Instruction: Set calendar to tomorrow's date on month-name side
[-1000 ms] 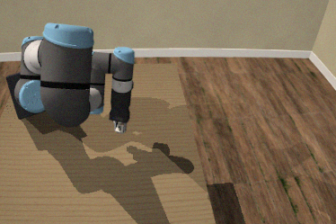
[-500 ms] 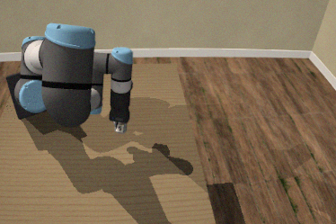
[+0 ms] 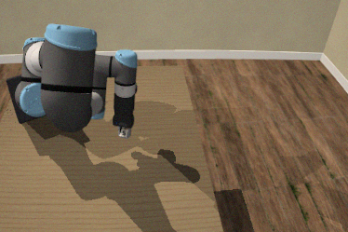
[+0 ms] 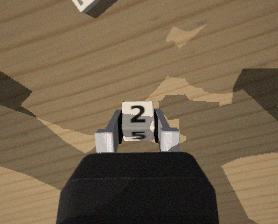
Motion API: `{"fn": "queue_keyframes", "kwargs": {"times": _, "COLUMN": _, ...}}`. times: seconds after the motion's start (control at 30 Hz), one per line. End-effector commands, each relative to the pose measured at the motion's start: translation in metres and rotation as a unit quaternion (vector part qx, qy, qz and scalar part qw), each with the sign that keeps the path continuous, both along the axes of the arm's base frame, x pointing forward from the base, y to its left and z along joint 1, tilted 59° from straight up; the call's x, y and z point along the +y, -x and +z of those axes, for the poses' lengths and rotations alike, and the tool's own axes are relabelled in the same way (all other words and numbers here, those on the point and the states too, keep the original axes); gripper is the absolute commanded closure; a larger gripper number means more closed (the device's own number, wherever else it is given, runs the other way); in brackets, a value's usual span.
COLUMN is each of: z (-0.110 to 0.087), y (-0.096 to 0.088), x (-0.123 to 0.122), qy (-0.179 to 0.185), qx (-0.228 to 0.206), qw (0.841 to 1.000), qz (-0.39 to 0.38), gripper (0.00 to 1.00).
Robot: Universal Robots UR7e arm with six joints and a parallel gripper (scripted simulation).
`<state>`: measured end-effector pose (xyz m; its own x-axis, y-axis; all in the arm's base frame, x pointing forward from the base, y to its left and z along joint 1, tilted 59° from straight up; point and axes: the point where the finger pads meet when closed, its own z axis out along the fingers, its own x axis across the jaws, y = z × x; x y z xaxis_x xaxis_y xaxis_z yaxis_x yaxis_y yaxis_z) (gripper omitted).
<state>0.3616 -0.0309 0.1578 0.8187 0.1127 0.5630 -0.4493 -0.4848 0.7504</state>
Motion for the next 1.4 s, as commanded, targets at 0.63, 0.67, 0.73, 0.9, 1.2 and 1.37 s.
{"fn": "queue_keyframes", "kwargs": {"times": 0.63, "z": 0.0032, "y": 0.0007, "x": -0.0007, "qy": -0.096, "qx": 0.012, "qw": 0.993, "qz": 0.070, "gripper": 0.43}}
{"fn": "queue_keyframes", "kwargs": {"times": 0.67, "z": 0.0032, "y": 0.0007, "x": -0.0007, "qy": -0.096, "qx": 0.012, "qw": 0.993, "qz": 0.070, "gripper": 0.43}}
{"fn": "queue_keyframes", "kwargs": {"times": 0.73, "z": 0.0033, "y": 0.0006, "x": -0.0006, "qy": -0.097, "qx": 0.012, "qw": 0.993, "qz": 0.071, "gripper": 0.43}}
{"fn": "queue_keyframes", "kwargs": {"times": 0.9, "z": 0.0032, "y": 0.0006, "x": -0.0007, "qy": -0.098, "qx": 0.012, "qw": 0.993, "qz": 0.071, "gripper": 0.43}}
{"fn": "queue_keyframes", "kwargs": {"times": 1.2, "z": 0.0018, "y": 0.0008, "x": -0.0029, "qy": -0.117, "qx": 0.018, "qw": 0.990, "qz": 0.080, "gripper": 0.43}}
{"fn": "queue_keyframes", "kwargs": {"times": 1.37, "z": 0.0010, "y": 0.0010, "x": -0.0044, "qy": -0.135, "qx": 0.023, "qw": 0.986, "qz": 0.089, "gripper": 0.43}}
